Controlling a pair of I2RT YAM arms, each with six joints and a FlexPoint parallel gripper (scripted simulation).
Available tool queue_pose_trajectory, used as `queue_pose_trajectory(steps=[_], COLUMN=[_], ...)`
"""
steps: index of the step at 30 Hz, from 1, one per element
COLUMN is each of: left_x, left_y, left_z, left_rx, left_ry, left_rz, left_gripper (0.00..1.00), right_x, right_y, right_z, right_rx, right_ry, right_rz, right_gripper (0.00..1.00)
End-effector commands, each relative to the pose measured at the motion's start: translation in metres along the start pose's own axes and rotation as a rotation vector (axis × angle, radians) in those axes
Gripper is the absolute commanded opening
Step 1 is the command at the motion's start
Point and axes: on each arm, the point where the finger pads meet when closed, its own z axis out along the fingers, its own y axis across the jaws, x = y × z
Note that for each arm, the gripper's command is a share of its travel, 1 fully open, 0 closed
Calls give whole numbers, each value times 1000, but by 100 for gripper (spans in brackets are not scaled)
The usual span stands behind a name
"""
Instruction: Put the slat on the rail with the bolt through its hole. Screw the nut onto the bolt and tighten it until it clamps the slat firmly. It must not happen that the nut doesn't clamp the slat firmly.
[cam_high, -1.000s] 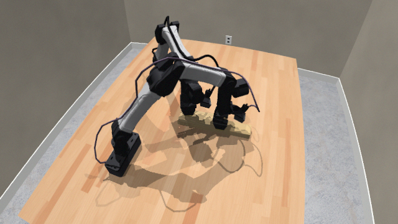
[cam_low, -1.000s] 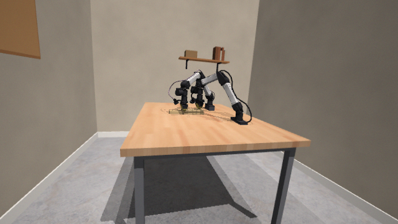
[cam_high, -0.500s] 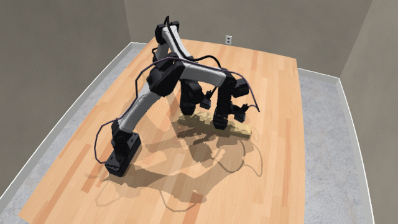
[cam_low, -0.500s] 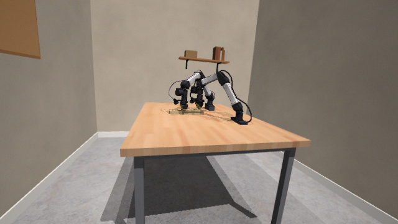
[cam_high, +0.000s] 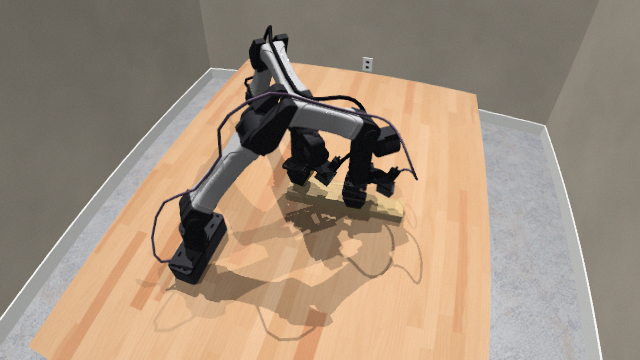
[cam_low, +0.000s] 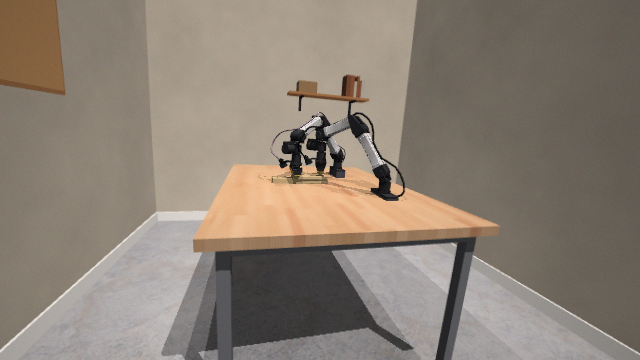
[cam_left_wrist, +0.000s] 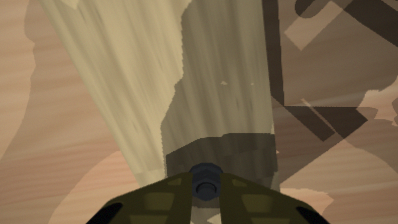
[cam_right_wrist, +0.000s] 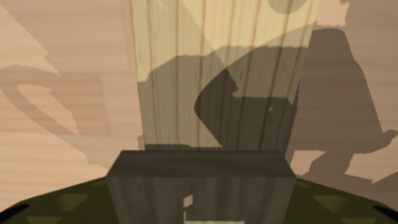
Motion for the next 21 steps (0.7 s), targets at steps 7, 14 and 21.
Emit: queue_pose_trajectory(steps=[7, 14, 21], left_x=[-2, -1, -1], left_y=[-1, -1, -1], left_z=[4, 4, 4], left_rx=[-14, -16, -16], left_ry=[7, 11, 14], left_rz=[442, 642, 920], left_gripper=[14, 14, 14], right_x=[-3, -3, -3], right_y=[1, 1, 1], right_z=[-5, -5, -5], right_rx=[-10, -10, -10], right_ry=[-12, -12, -12], right_rz=[0, 0, 0], right_gripper=[67, 67, 67])
